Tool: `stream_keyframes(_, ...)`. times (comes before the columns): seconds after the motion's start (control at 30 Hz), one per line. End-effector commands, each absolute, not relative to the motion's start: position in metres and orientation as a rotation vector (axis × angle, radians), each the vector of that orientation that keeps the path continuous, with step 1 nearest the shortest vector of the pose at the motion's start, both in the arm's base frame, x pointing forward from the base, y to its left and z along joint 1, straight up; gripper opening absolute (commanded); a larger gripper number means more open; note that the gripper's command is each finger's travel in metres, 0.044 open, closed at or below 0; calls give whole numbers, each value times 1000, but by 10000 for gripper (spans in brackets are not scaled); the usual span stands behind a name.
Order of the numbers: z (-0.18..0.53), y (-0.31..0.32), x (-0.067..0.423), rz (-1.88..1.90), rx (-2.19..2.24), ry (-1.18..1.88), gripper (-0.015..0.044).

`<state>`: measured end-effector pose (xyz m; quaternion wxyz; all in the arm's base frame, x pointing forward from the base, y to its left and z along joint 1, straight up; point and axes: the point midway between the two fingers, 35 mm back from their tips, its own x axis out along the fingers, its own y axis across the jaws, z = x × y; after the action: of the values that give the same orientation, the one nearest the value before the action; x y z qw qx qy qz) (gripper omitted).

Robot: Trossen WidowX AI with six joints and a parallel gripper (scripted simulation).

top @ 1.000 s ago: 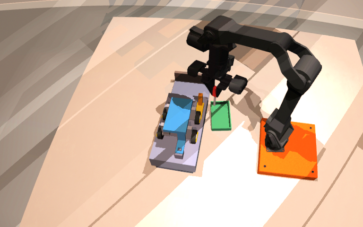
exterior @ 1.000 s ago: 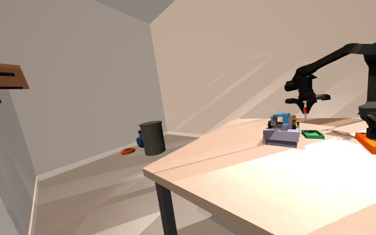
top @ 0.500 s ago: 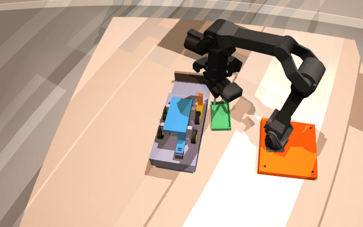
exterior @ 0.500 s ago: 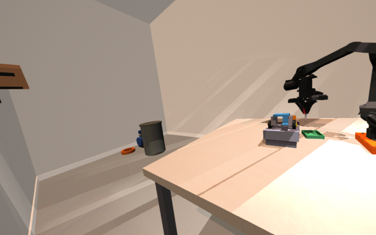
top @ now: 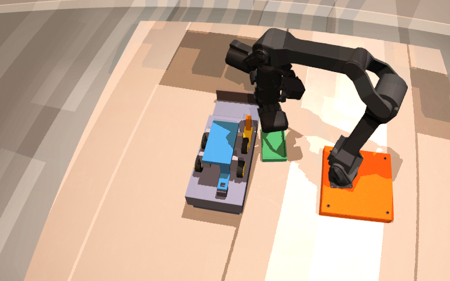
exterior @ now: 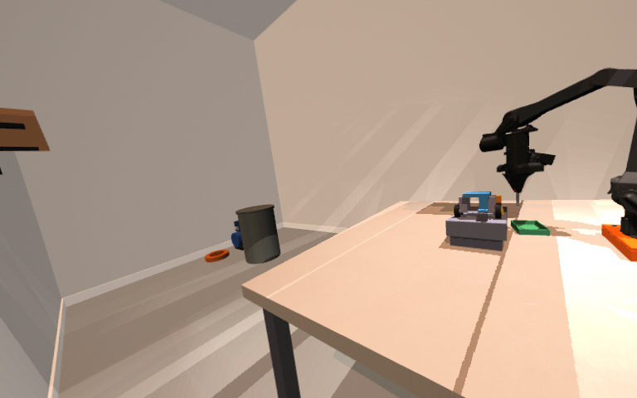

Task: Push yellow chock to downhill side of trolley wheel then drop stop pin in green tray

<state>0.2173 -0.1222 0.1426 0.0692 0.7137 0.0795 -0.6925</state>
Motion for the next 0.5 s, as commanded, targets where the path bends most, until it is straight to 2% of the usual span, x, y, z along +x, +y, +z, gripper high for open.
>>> stream_keyframes(0.0,144,-121,217,-2112,2178,150,0)
stream_keyframes(0.47,127,-119,198,-2151,2197,70,0)
